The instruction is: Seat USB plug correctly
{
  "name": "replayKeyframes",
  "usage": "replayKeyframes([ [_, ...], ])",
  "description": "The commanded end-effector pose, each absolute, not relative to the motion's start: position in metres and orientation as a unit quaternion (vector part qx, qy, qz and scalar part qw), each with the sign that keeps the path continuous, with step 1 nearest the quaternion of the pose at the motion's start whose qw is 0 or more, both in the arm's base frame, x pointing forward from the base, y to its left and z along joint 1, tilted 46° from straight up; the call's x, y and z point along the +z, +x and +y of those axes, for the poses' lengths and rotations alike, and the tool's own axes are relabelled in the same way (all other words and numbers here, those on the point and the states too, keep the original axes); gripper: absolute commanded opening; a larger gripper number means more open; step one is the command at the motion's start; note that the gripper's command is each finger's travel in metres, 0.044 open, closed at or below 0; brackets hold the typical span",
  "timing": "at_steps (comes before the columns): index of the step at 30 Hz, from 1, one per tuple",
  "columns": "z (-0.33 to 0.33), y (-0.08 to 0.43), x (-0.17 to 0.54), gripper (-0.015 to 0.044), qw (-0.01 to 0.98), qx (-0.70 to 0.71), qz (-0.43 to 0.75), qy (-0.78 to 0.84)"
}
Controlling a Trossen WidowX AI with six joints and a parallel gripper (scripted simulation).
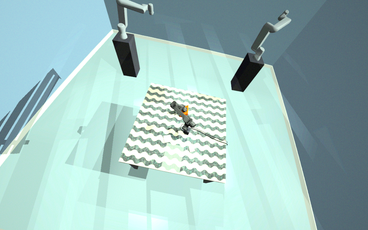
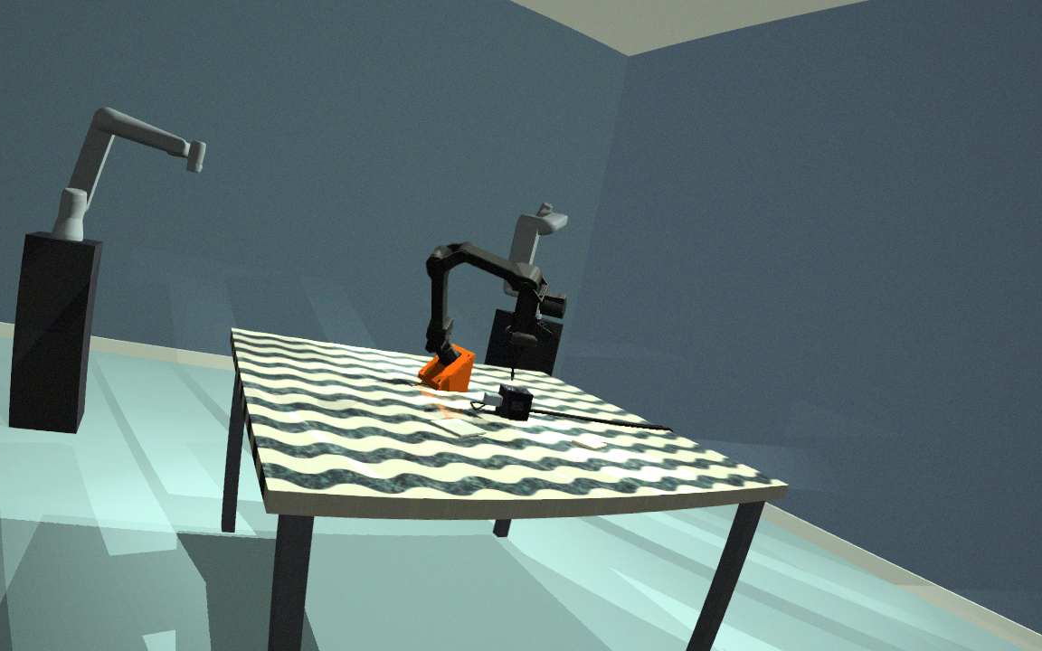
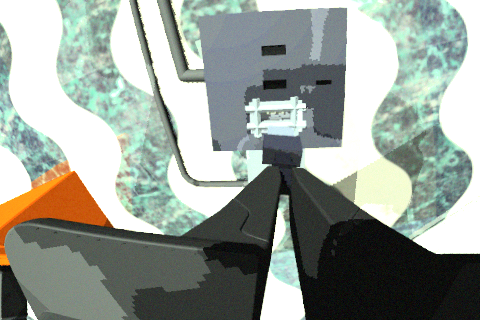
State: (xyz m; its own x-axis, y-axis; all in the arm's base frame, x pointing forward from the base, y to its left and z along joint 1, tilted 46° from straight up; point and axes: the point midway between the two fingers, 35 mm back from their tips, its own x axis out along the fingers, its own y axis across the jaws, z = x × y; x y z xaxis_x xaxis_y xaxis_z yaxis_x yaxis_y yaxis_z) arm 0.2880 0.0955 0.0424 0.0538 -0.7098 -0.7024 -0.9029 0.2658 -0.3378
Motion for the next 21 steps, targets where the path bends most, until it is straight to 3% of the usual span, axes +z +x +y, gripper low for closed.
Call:
replayKeyframes([
  [1, 0.0948, 0.2878, 0.0420, 0.0000, 0.445, 0.083, 0.683, -0.573],
  [21, 0.0948, 0.2878, 0.0420, 0.0000, 0.578, -0.098, 0.681, -0.438],
])
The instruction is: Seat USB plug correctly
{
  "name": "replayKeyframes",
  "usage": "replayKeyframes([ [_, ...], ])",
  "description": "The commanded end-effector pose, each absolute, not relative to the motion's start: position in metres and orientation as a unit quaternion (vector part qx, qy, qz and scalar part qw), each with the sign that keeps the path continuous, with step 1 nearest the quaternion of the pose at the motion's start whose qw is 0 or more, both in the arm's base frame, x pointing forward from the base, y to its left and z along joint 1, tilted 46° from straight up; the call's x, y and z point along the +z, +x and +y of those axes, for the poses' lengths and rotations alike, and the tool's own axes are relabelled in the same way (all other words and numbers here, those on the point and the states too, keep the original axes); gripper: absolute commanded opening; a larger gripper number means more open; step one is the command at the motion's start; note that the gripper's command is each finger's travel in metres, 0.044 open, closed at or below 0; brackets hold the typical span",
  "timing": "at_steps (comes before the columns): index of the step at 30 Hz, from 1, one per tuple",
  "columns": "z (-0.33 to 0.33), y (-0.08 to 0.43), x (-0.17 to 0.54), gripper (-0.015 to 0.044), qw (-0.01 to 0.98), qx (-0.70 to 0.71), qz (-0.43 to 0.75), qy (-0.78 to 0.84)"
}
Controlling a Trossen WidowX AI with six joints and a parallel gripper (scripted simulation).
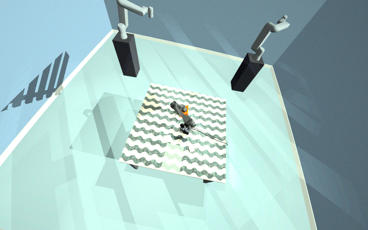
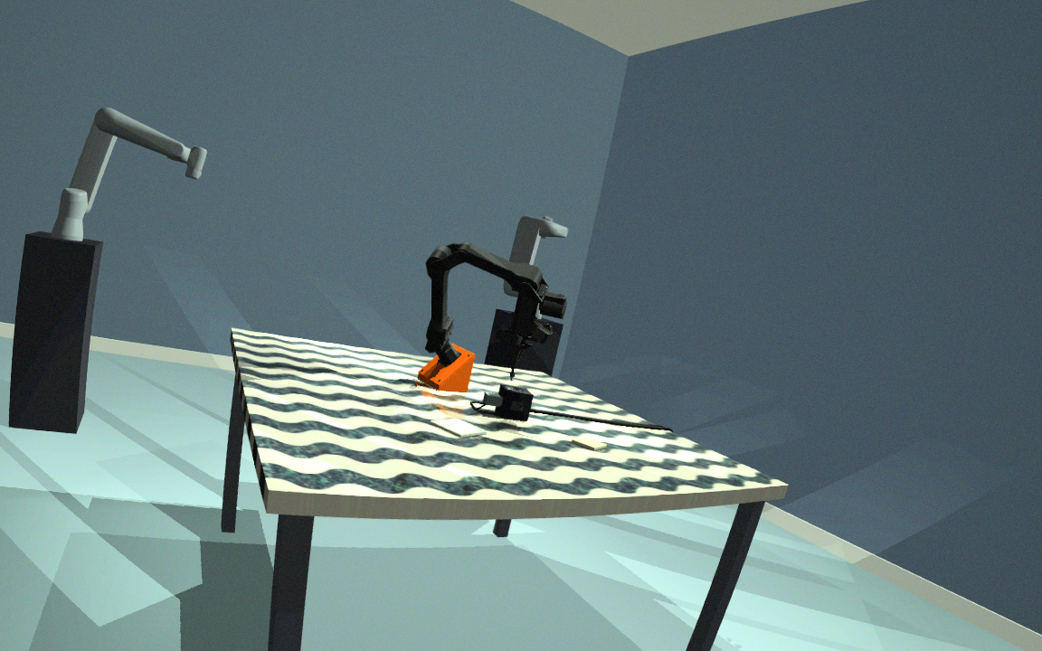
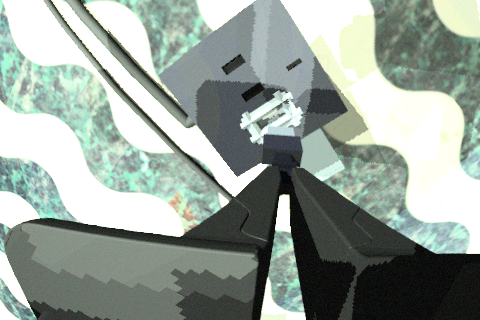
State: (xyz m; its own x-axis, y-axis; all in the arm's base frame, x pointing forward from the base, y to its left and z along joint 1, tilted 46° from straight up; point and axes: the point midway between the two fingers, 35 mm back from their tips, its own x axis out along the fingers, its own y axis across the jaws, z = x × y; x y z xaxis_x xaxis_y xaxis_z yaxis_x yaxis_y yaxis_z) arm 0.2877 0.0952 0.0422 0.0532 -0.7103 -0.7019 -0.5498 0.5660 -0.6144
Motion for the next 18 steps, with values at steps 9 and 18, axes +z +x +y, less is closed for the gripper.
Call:
replayKeyframes([
  [9, 0.0948, 0.2878, 0.0420, 0.0000, 0.626, -0.178, 0.665, -0.367],
  [18, 0.0948, 0.2878, 0.0420, 0.0000, 0.665, -0.254, 0.640, -0.291],
])
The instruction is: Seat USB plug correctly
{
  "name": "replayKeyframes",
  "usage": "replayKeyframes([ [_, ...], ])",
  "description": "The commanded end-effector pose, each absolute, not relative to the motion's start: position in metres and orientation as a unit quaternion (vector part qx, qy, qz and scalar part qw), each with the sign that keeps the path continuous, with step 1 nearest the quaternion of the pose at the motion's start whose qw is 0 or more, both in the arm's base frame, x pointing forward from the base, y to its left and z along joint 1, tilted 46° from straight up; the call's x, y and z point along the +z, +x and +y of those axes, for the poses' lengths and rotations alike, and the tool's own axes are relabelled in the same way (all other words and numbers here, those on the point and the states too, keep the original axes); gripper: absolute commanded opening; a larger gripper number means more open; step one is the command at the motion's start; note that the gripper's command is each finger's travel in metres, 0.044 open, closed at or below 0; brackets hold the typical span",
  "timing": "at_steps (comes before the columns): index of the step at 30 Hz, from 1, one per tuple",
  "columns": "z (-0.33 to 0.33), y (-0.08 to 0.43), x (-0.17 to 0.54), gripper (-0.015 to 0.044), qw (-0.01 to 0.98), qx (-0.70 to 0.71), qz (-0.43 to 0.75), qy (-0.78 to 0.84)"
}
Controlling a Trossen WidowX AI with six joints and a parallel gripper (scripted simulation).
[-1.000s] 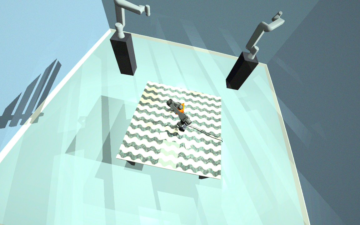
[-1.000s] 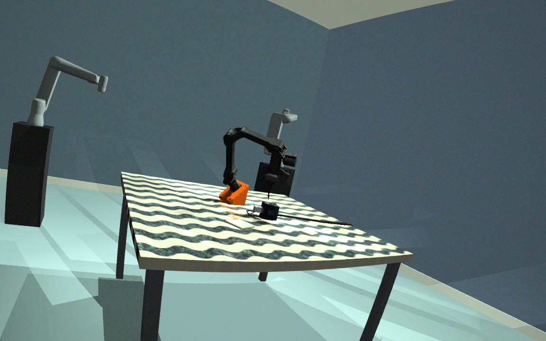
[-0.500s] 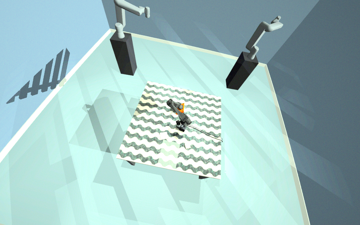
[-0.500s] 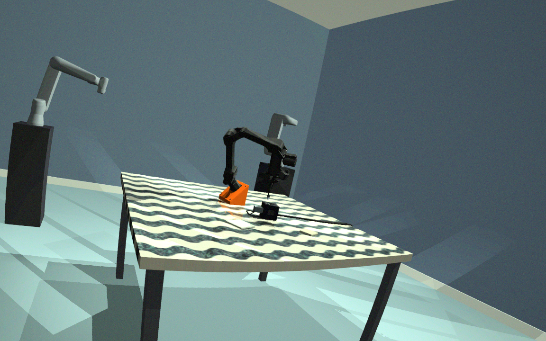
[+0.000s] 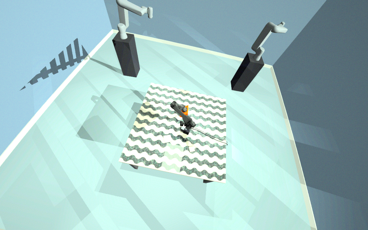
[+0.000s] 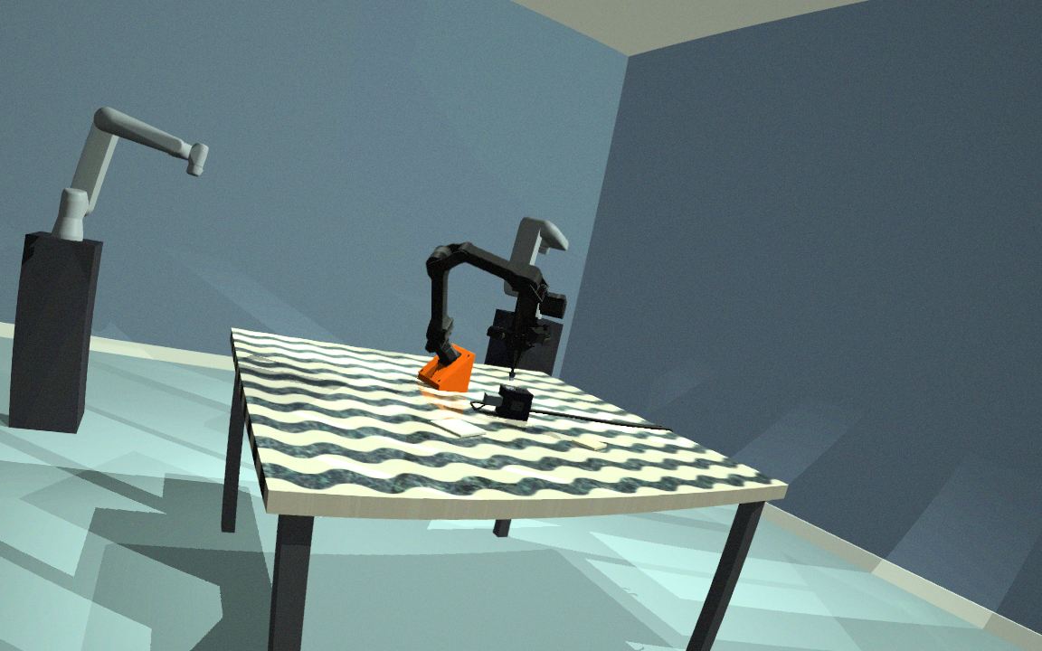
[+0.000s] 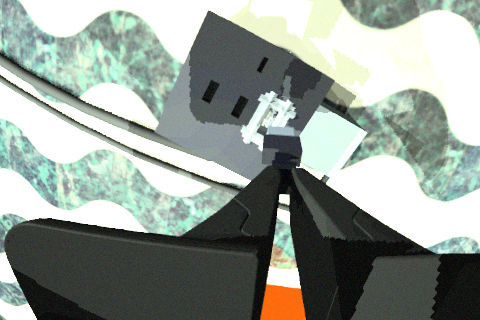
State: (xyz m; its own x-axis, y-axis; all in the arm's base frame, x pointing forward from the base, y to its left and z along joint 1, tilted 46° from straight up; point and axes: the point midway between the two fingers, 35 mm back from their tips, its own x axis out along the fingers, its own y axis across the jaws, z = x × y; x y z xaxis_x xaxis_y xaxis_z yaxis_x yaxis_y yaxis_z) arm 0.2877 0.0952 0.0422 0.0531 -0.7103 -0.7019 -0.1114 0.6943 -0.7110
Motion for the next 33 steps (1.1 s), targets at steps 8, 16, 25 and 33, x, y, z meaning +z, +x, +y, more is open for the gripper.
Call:
replayKeyframes([
  [8, 0.0948, 0.2878, 0.0420, 0.0000, 0.691, -0.320, 0.610, -0.220],
  [16, 0.0947, 0.2878, 0.0420, 0.0000, 0.710, -0.382, 0.573, -0.146],
  [25, 0.0947, 0.2878, 0.0420, 0.0000, 0.723, -0.447, 0.524, -0.062],
  [33, 0.0947, 0.2878, 0.0420, 0.0000, 0.725, -0.499, 0.474, 0.014],
])
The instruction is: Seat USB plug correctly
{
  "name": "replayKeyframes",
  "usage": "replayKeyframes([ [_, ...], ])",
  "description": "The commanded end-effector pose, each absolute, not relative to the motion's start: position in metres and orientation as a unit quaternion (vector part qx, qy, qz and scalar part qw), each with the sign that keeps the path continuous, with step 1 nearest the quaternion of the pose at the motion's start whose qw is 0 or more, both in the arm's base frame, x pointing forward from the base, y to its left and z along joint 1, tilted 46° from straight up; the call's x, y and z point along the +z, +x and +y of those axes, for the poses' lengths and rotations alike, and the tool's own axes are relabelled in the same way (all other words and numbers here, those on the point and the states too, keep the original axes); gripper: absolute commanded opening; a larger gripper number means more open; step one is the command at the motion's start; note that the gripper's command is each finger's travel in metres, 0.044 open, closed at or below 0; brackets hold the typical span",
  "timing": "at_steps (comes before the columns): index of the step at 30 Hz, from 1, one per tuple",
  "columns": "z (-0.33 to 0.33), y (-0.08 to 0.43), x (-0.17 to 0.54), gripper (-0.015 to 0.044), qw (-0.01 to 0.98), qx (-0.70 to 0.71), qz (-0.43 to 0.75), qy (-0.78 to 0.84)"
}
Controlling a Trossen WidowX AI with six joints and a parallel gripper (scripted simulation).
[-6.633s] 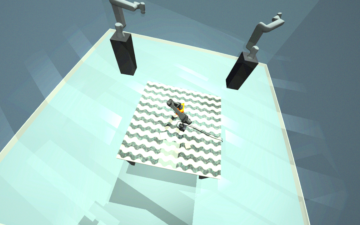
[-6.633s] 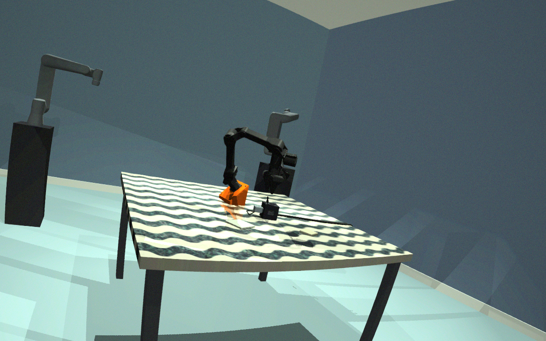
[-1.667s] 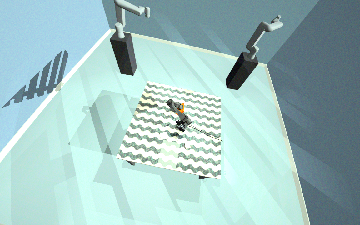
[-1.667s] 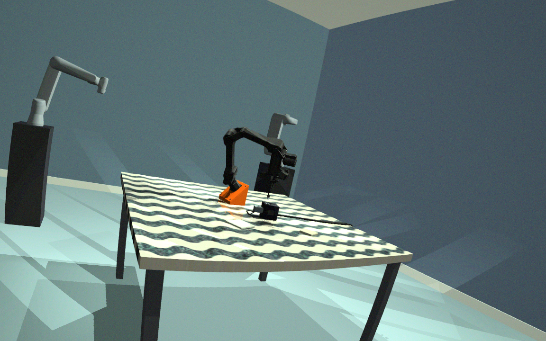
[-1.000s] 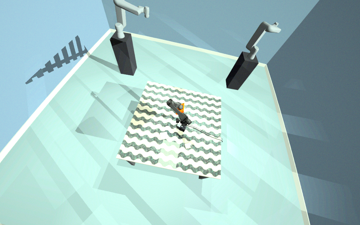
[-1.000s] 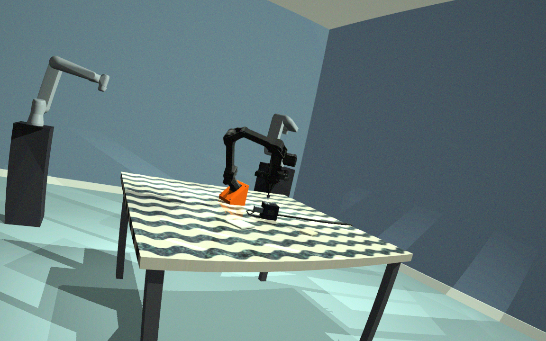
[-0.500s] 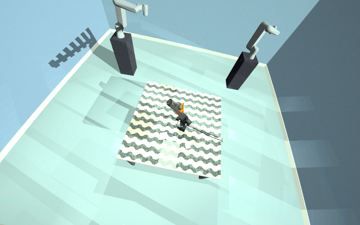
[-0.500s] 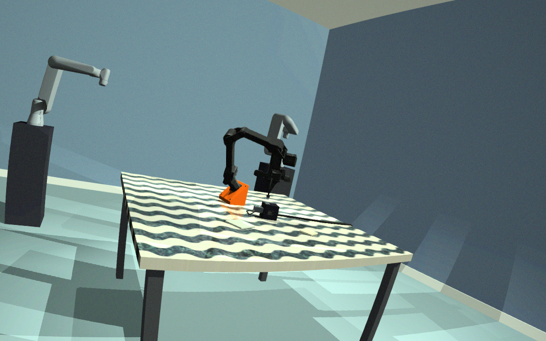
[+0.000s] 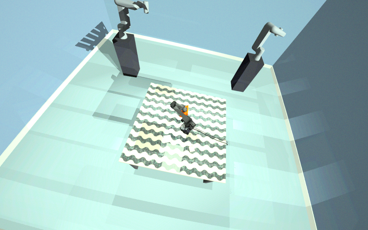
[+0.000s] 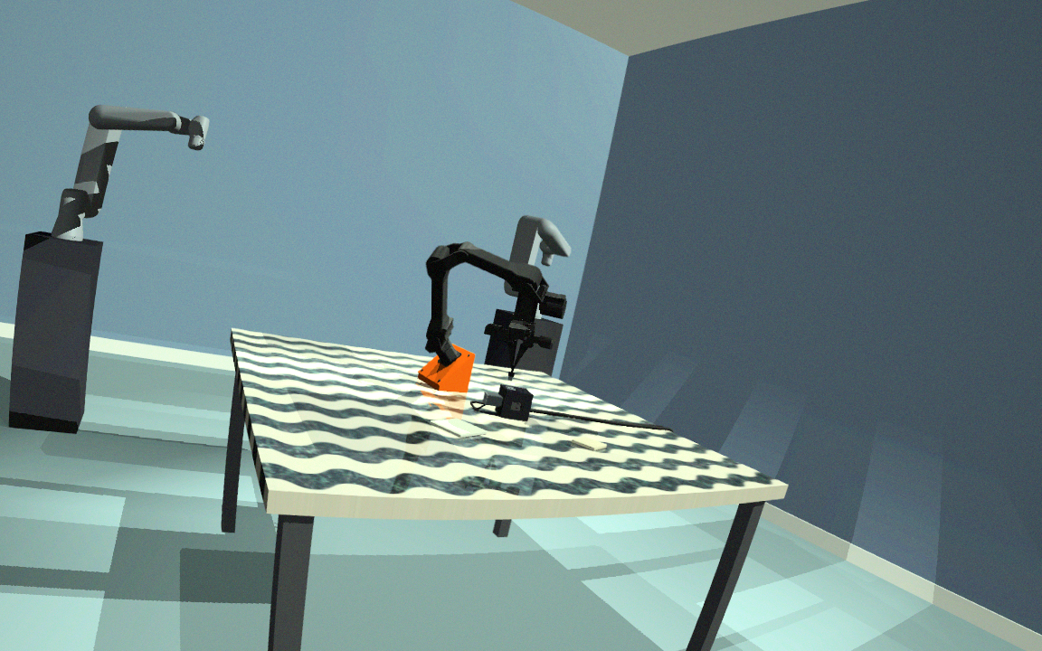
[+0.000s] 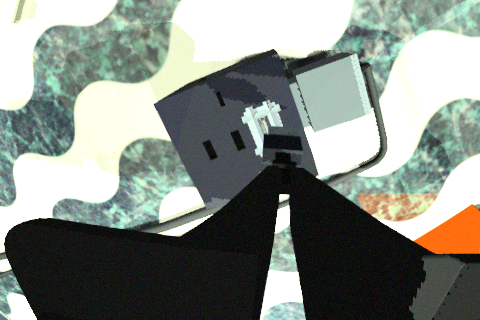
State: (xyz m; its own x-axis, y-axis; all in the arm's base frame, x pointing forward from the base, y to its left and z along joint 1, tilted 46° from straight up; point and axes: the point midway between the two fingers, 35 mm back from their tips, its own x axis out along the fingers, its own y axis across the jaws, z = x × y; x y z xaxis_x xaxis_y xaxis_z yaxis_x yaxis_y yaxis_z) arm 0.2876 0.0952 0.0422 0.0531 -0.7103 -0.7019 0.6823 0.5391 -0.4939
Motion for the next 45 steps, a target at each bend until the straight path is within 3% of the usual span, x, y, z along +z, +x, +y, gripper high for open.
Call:
replayKeyframes([
  [1, 0.0947, 0.2878, 0.0420, 0.0000, 0.725, -0.505, 0.468, 0.024],
  [45, 0.0947, 0.2877, 0.0419, 0.0000, 0.618, -0.670, 0.157, 0.379],
])
